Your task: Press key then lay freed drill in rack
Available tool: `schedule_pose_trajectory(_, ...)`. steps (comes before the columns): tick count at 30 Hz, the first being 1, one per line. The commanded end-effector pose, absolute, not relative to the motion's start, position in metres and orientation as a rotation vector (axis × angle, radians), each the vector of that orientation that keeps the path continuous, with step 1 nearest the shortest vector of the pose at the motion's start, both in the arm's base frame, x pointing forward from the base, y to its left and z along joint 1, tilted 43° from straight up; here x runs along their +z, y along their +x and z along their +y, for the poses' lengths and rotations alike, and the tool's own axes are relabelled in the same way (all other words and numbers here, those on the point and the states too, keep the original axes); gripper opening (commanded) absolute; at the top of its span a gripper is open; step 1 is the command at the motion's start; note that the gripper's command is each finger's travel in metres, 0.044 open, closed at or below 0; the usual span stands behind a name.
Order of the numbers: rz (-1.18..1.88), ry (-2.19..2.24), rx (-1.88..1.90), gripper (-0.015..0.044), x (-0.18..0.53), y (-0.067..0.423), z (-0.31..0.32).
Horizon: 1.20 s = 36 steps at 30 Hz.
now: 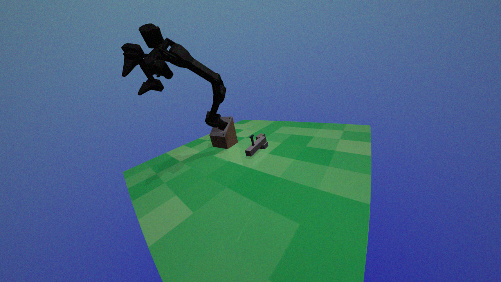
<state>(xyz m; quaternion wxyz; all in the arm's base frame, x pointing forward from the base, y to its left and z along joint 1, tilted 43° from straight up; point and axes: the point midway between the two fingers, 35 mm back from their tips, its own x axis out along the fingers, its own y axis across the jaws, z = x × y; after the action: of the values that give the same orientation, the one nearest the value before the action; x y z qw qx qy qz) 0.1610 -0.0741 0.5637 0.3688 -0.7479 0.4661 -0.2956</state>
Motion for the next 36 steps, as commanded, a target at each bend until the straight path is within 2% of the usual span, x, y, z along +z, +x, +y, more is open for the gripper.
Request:
schedule_pose_trajectory(1, 1.197, -1.92, -0.759, 0.0374, 0.564, 0.161, -0.074)
schedule_pose_trajectory(9, 1.186, -1.914, -0.764, 0.0164, 0.564, 0.159, -0.074)
schedule_pose_trajectory(15, 0.888, -1.672, -0.876, 0.0006, 0.57, 0.109, -0.089)
schedule_pose_trajectory(20, 0.677, -1.397, -0.89, 0.0, 0.559, 0.08, -0.125)
schedule_pose_trajectory(25, 0.543, -1.101, -0.841, 0.0, 0.533, 0.075, -0.173)
schedule_pose_trajectory(30, 0.49, -0.823, -0.745, 0.0, 0.493, 0.098, -0.214)
schedule_pose_trajectory(36, 0.522, -0.545, -0.596, 0.0, 0.433, 0.15, -0.238)
